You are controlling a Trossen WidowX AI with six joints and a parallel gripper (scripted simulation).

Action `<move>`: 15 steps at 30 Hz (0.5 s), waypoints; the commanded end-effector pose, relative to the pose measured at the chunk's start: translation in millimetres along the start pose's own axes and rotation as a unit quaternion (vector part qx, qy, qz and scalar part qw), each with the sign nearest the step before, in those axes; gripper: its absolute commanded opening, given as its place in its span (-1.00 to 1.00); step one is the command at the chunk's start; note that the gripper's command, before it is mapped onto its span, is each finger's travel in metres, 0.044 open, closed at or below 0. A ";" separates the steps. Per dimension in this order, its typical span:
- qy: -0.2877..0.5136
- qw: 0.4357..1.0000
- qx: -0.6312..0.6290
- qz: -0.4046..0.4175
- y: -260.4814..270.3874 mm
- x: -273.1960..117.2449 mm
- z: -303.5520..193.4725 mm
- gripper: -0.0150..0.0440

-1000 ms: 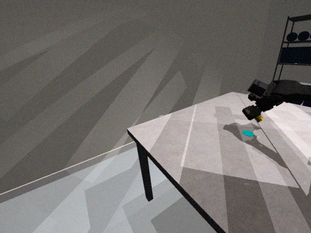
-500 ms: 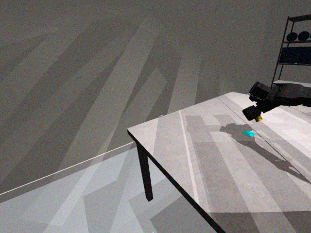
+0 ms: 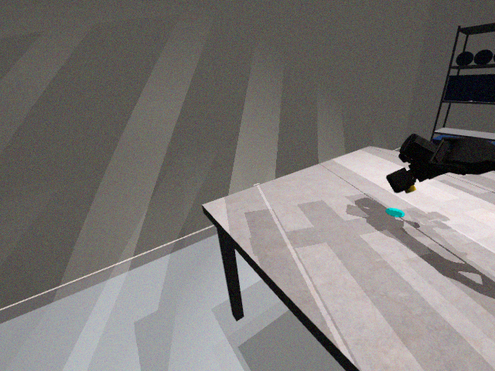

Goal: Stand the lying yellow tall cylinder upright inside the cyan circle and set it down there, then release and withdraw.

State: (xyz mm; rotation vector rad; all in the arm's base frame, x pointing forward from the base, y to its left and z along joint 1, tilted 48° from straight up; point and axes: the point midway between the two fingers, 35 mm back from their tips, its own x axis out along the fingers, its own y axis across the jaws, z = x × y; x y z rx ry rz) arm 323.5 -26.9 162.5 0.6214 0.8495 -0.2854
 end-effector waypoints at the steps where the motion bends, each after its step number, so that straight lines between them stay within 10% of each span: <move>1: -0.013 1.000 0.004 -0.001 -0.2 -0.7 0.1 -0.14; 15: -0.060 0.998 0.020 0.005 1.5 -4.4 1.3 -0.14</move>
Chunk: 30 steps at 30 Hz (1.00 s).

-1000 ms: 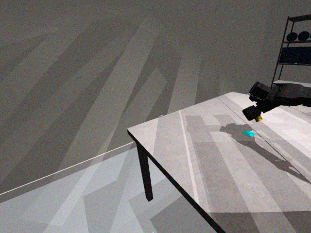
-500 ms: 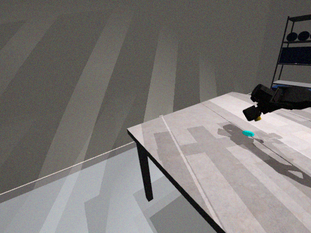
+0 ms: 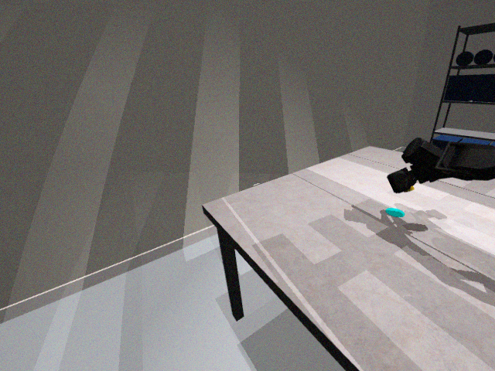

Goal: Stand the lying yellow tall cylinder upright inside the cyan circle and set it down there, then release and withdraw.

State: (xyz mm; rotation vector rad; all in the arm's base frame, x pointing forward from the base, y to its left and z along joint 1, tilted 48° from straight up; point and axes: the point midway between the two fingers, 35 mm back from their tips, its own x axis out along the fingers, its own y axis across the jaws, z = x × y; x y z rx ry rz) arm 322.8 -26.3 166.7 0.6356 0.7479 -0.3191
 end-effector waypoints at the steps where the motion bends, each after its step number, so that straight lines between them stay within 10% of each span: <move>1: -0.014 1.000 0.006 0.001 -0.2 -1.0 0.2 -0.14; 30: -0.107 0.993 0.050 0.025 2.6 -12.3 3.0 -0.14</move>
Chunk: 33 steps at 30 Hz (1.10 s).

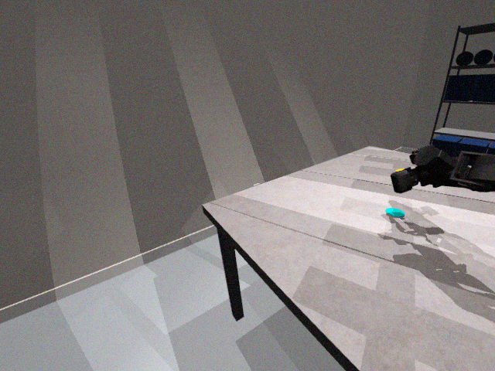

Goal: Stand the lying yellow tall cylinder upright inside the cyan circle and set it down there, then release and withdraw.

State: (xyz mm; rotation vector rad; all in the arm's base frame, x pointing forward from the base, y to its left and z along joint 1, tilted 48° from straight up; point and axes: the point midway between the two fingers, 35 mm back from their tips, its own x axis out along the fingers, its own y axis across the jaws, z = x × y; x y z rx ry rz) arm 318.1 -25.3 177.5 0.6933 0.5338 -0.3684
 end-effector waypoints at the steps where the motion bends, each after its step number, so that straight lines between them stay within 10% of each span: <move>1: -0.013 1.000 0.008 0.003 -0.3 -1.7 0.5 -0.14; 33: -0.110 0.990 0.077 0.045 0.8 -18.7 4.9 -0.14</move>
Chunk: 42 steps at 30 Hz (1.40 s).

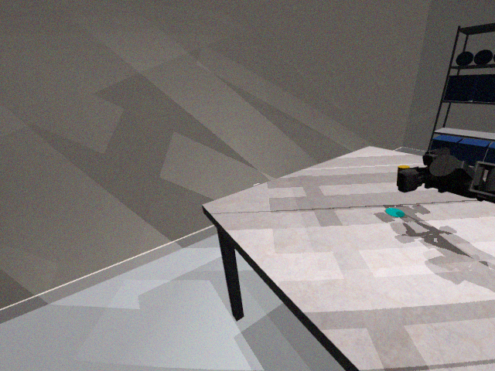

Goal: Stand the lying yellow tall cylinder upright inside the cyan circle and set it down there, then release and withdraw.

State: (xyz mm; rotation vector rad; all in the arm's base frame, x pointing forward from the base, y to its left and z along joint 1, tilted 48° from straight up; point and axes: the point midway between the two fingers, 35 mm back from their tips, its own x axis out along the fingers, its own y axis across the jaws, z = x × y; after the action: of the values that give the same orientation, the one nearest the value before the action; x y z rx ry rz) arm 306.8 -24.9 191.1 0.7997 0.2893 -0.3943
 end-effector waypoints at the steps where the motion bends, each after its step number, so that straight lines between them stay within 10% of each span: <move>1: -0.012 1.000 0.010 0.005 -0.6 -2.3 1.0 -0.14; 42: -0.036 0.998 0.038 0.017 5.1 5.8 -46.3 -0.14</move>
State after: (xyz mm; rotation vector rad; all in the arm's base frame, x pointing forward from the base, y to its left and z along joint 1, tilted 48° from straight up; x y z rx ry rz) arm 309.3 4.8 168.9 0.8605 0.1956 -0.3986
